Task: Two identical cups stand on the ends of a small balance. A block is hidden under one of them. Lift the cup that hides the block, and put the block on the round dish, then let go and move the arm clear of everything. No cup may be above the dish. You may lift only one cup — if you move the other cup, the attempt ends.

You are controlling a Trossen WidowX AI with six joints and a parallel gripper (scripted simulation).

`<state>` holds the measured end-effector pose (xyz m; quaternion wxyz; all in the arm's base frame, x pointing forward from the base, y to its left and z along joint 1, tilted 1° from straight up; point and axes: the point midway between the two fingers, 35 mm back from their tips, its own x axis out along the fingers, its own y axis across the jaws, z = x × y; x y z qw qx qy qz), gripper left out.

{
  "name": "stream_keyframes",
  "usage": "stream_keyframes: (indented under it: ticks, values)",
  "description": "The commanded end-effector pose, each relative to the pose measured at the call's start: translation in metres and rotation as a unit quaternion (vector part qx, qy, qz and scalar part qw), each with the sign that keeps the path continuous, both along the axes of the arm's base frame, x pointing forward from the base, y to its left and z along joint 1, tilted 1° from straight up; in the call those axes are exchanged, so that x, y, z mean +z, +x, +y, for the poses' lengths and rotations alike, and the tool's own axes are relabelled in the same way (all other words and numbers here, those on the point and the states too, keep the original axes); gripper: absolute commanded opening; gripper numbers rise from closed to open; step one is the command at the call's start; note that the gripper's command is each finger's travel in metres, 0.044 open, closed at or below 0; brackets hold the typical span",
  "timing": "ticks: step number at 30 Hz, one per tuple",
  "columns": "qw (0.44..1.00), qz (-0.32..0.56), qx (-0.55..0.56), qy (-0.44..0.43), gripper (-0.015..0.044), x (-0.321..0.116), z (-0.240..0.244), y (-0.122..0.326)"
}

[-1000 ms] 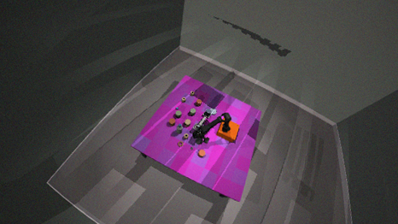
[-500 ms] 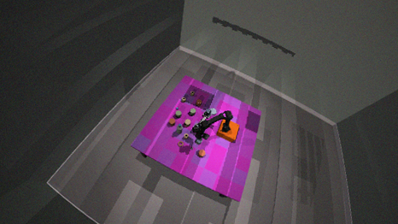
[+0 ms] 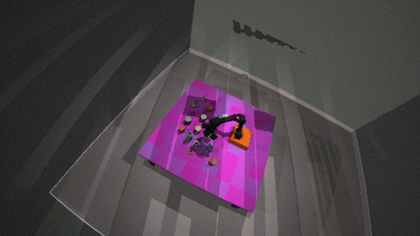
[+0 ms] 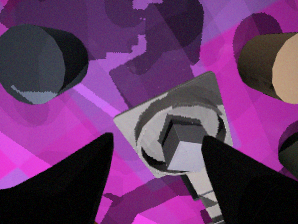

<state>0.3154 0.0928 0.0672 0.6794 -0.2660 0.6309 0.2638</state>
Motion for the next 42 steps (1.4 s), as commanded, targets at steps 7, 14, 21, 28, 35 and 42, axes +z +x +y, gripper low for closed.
stream_keyframes:
  ticks: [7,14,21,28,35,42]
  values:
    - [0.995,0.015,-0.101,-0.007,0.026,0.011,-0.036,0.002]
    - [0.995,0.015,-0.101,-0.007,0.026,-0.005,-0.037,0.003]
    - [0.995,0.015,-0.101,-0.007,0.026,-0.012,-0.036,0.003]
    - [0.995,0.015,-0.101,-0.007,0.026,-0.023,-0.036,0.004]
    - [0.995,0.015,-0.101,-0.007,0.026,-0.035,-0.037,0.004]
    - [0.995,0.015,-0.101,-0.007,0.0234,-0.042,-0.037,0.004]
